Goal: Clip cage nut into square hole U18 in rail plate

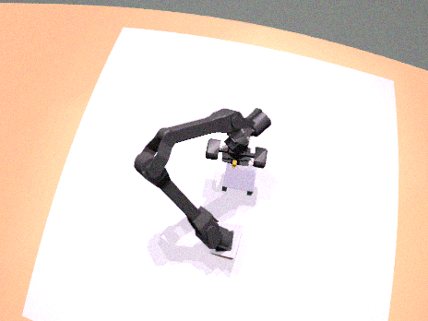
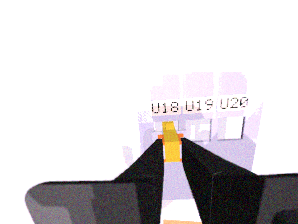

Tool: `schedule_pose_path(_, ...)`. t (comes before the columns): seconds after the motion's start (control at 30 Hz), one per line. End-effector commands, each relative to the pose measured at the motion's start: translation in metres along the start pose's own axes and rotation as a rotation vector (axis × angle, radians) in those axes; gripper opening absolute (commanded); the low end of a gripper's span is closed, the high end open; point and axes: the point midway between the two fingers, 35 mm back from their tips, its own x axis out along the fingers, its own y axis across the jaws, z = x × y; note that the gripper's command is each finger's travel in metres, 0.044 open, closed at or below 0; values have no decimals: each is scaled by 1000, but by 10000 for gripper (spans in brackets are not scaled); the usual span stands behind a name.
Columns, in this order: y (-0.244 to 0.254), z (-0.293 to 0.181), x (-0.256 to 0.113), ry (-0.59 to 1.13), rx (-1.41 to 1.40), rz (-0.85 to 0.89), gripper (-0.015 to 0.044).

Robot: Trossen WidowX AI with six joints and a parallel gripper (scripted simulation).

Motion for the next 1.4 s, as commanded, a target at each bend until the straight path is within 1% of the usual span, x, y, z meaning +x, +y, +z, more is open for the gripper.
schedule_pose_path(0.0,-1,1,-1,-4,-3,-2,37)
schedule_pose_path(1.37,2,1,2,-3,-2,-70,37)
